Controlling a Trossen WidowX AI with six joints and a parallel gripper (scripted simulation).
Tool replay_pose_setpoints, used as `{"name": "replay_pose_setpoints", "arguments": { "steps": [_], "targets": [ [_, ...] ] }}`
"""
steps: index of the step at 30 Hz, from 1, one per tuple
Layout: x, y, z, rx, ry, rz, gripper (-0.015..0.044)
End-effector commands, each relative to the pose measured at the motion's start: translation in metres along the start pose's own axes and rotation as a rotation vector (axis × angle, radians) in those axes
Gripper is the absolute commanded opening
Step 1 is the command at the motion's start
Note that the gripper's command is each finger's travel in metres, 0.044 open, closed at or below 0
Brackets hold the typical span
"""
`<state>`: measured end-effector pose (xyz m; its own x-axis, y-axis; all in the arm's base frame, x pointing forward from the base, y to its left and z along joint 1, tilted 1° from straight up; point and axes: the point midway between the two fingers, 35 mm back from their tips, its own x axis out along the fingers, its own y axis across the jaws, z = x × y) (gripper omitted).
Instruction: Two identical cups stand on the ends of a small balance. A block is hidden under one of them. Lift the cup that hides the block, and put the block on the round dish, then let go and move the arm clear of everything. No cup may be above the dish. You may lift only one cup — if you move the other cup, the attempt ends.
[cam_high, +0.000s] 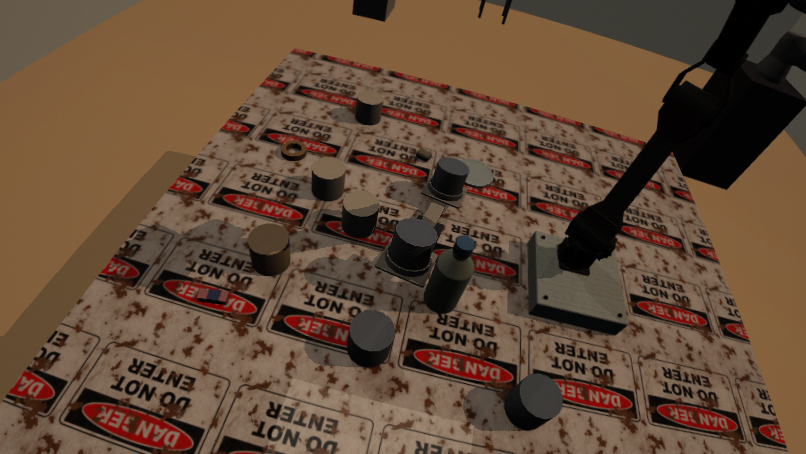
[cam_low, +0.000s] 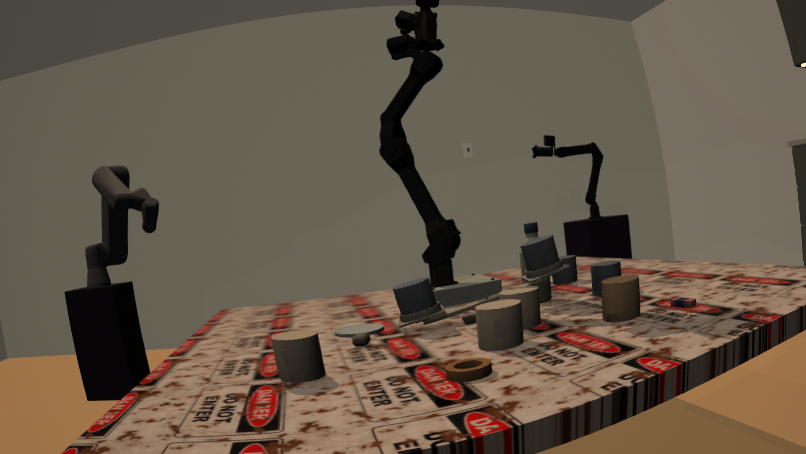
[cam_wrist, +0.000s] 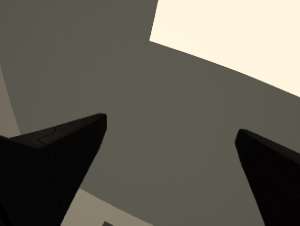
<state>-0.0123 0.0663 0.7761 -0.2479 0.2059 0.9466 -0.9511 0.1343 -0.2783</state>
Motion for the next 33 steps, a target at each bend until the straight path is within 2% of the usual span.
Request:
{"name": "replay_pose_setpoints", "arguments": {
  "steps": [1,8,16,24,33],
  "targets": [
    [0.000,-0.001,-0.001,0.001,0.004,-0.004,0.0426],
    [-0.016,-0.027,-0.038,0.030,0.152,-0.152,0.0440],
    [-0.050,-0.059,-0.082,0.050,0.336,-0.349,0.0440],
    [-0.099,-0.088,-0.119,0.051,0.517,-0.553,0.0440],
    [-0.170,-0.112,-0.151,0.032,0.717,-0.788,0.0440]
  ]
}}
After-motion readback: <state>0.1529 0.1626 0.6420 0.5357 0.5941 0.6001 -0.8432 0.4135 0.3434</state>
